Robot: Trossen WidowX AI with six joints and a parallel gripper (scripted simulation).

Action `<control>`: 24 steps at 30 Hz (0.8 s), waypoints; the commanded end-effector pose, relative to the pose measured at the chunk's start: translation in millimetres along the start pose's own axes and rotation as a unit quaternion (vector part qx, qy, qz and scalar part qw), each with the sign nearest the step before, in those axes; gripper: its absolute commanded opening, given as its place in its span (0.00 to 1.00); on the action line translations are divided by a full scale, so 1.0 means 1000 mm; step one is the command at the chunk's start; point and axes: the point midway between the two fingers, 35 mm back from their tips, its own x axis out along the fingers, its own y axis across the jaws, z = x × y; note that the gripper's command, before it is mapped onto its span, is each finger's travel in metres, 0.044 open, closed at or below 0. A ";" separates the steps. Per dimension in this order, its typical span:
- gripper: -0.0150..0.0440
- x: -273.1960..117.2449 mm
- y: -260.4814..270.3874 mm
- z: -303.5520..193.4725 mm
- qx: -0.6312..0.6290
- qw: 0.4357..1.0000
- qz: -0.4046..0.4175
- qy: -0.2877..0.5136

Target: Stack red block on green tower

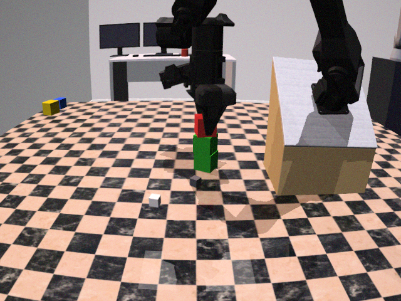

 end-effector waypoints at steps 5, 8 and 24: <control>1.00 0.000 0.000 0.000 0.000 1.000 -0.001 0.000; 1.00 0.000 0.000 0.000 0.000 1.000 -0.001 0.000; 1.00 0.000 0.000 0.000 0.000 1.000 -0.001 0.000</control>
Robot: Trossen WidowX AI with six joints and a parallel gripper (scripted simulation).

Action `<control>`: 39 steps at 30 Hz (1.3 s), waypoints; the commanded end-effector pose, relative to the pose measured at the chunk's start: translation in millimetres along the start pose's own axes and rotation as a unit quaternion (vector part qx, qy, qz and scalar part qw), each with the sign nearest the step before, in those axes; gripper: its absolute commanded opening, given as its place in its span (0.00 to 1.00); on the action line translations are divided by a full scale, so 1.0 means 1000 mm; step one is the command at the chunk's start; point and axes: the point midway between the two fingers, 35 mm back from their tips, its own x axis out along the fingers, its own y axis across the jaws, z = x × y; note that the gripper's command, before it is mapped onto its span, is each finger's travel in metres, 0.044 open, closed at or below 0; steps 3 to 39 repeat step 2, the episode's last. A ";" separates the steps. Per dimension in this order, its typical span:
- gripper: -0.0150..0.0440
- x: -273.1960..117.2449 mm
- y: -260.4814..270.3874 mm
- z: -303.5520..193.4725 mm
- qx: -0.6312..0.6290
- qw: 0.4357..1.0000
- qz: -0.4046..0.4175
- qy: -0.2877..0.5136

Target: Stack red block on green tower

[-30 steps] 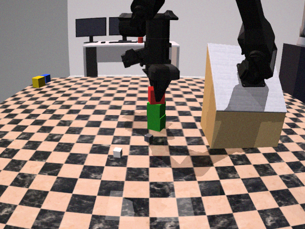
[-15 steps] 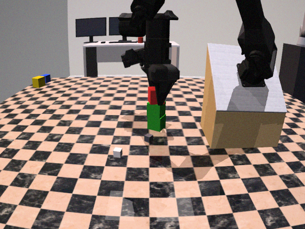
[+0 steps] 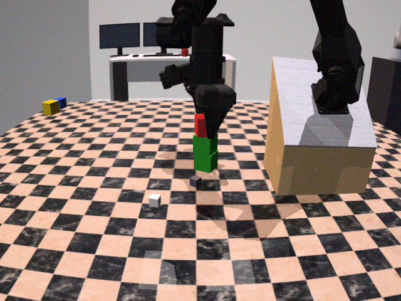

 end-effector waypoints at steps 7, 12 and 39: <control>1.00 0.000 0.000 0.000 0.000 1.000 0.000 0.000; 1.00 0.000 0.000 0.000 0.000 1.000 0.000 0.000; 1.00 0.000 0.000 0.000 0.000 1.000 0.000 0.000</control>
